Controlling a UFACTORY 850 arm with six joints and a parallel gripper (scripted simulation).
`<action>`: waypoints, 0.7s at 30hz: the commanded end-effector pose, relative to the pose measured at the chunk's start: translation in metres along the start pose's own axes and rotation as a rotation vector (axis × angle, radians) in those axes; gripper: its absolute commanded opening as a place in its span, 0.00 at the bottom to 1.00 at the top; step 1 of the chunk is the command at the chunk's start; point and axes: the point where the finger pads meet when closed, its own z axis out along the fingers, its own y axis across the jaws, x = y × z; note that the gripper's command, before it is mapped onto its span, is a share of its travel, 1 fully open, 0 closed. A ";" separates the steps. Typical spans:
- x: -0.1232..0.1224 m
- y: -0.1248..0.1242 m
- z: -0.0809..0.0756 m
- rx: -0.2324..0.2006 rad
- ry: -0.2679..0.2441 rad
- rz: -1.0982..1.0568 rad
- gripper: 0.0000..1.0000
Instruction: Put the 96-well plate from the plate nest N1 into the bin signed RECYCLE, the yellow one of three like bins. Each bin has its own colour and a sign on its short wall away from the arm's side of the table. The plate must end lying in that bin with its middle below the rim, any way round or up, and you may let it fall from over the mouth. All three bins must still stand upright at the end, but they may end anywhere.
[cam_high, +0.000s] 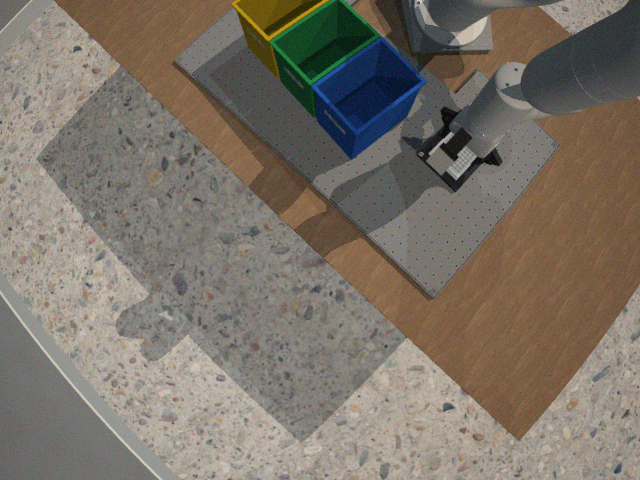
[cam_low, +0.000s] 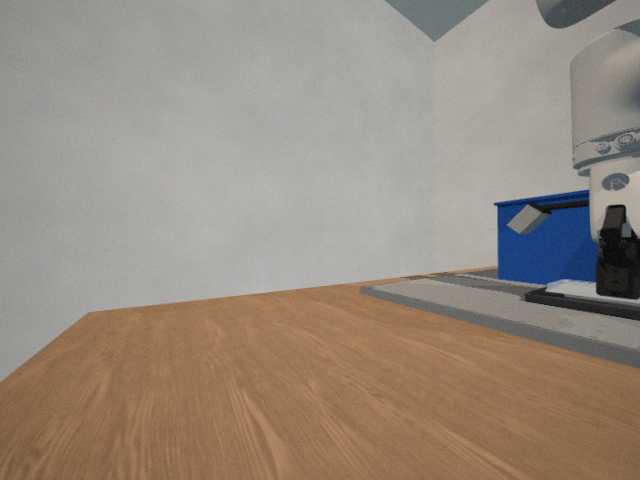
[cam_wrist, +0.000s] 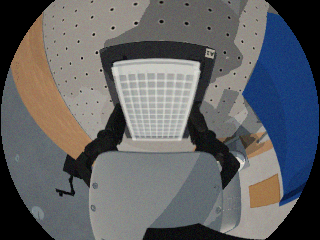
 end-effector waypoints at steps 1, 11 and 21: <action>0.000 0.000 0.000 0.001 0.001 0.000 0.00; 0.000 0.000 -0.006 0.001 0.001 0.000 0.00; 0.000 0.000 -0.011 0.001 0.001 0.000 0.00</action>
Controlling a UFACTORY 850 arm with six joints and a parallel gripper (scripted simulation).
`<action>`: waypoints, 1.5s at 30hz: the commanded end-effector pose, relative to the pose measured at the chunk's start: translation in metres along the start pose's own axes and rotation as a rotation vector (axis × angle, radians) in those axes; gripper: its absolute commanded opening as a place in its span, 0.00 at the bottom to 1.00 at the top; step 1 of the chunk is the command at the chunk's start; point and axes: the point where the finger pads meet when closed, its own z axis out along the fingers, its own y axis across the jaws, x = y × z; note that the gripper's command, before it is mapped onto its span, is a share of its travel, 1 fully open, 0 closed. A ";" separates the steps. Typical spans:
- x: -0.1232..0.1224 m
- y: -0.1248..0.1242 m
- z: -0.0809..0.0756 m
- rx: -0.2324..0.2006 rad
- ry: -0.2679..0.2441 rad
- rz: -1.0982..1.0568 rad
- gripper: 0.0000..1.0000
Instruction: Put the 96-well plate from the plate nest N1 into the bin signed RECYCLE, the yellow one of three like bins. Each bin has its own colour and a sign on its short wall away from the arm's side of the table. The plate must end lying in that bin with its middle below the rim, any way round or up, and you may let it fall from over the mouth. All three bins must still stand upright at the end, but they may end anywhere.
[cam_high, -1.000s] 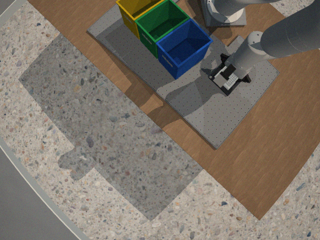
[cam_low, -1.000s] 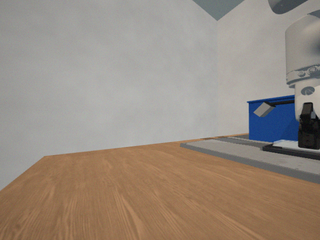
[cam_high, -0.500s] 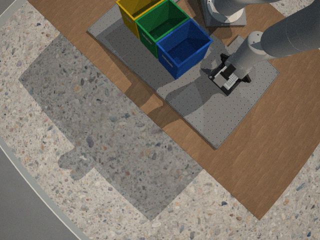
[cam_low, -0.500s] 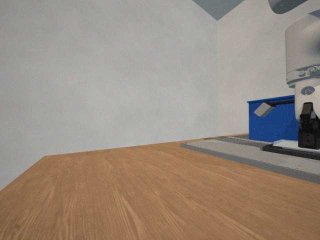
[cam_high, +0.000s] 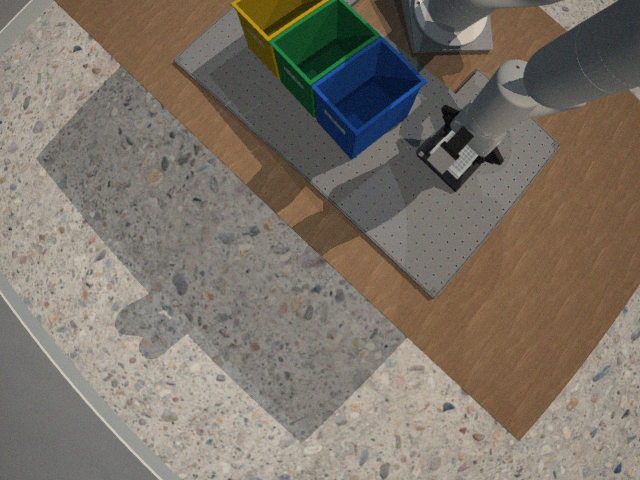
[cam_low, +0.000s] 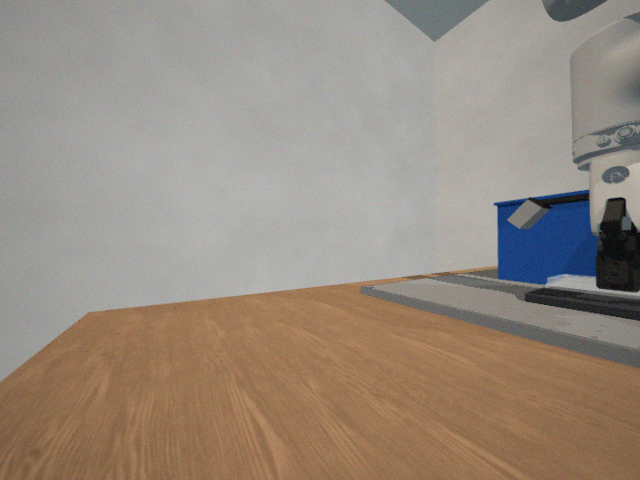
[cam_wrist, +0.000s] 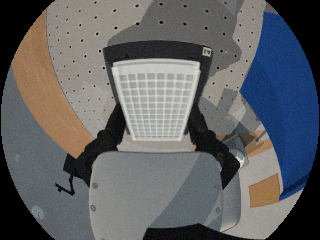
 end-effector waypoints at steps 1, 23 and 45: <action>0.000 0.000 -0.003 0.001 0.000 0.000 0.00; 0.000 0.000 -0.012 0.001 0.000 0.000 0.00; 0.000 0.000 -0.042 0.001 0.000 0.000 0.00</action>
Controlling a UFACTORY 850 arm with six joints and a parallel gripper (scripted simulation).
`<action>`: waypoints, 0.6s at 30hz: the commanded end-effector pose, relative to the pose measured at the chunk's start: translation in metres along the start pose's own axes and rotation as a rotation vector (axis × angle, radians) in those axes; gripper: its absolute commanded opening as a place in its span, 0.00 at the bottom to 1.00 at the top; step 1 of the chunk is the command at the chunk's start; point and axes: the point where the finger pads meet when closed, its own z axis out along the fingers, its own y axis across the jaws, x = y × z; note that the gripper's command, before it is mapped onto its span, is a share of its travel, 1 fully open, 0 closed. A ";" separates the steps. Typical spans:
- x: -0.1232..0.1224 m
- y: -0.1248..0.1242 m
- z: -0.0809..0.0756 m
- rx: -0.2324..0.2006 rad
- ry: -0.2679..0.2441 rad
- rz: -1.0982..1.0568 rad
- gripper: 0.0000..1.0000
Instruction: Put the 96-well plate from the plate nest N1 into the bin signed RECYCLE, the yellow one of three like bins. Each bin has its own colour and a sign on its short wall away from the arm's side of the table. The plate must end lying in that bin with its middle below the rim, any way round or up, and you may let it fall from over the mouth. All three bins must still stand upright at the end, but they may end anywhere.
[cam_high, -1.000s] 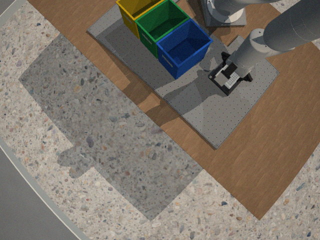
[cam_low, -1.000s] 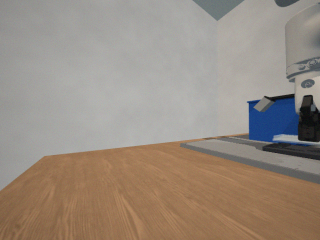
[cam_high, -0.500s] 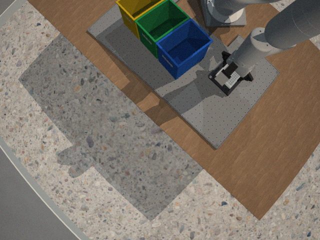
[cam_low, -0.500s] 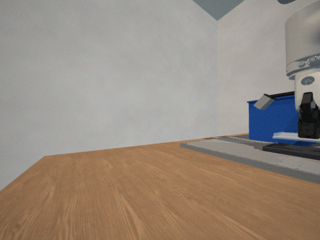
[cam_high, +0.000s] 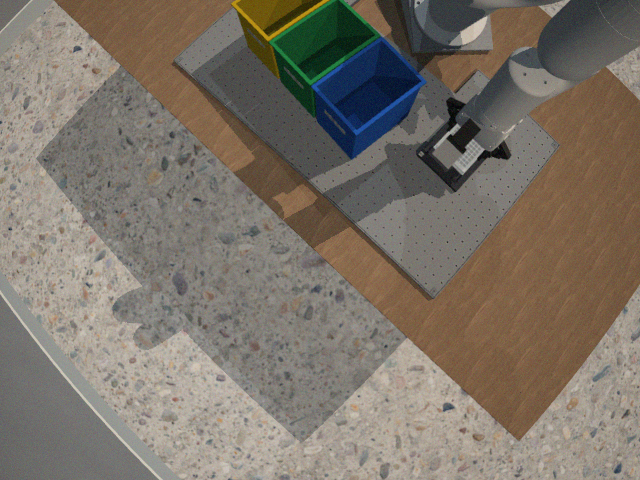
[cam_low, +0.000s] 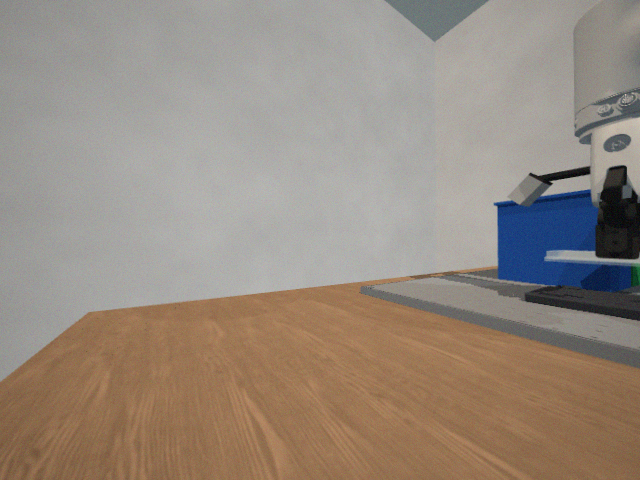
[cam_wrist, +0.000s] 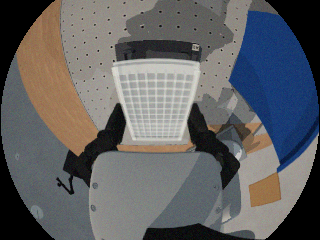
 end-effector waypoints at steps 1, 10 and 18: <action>0.000 0.000 -0.007 0.007 -0.016 0.001 0.00; 0.001 0.000 -0.022 0.007 -0.016 0.001 0.00; 0.001 0.000 -0.032 0.007 -0.016 0.001 0.00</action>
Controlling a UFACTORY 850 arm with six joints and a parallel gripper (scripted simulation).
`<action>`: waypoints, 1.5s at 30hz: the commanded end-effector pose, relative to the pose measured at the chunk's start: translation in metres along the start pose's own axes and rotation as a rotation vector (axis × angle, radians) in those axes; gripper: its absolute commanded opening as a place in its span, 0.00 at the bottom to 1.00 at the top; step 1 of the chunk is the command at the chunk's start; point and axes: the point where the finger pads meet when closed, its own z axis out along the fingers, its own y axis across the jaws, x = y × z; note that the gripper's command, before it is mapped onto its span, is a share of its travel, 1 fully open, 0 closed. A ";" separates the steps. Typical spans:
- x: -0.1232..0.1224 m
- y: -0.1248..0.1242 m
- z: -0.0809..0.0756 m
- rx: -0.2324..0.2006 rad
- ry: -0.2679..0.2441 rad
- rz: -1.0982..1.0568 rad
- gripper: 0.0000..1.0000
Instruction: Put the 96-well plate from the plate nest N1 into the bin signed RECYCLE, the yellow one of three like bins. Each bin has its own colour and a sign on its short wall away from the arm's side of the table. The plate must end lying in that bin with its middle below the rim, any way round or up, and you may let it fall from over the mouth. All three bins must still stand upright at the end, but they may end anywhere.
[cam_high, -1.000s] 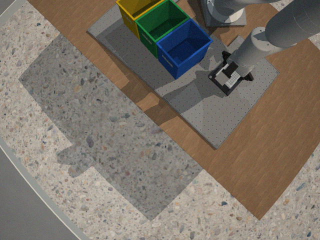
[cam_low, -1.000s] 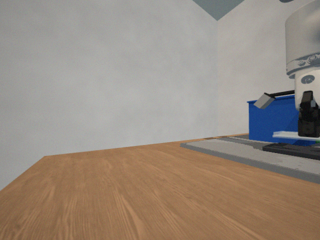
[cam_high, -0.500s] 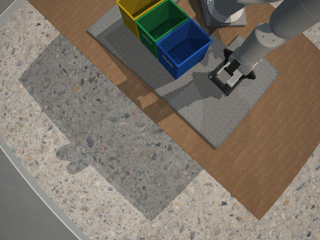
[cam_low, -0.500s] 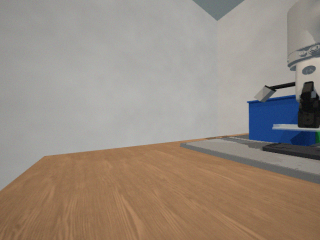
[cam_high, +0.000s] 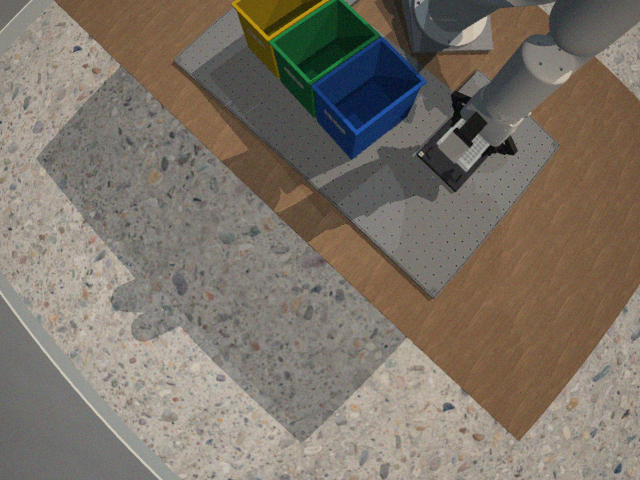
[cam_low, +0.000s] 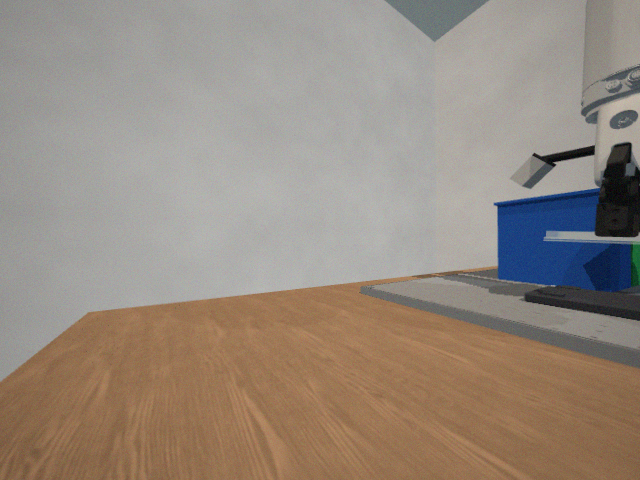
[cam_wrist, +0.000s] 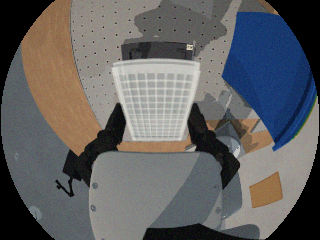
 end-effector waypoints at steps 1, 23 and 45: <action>0.001 0.000 -0.007 0.013 -0.059 0.001 0.00; 0.003 0.000 -0.041 0.013 -0.059 0.001 0.00; 0.005 0.001 -0.074 0.013 -0.059 0.001 0.00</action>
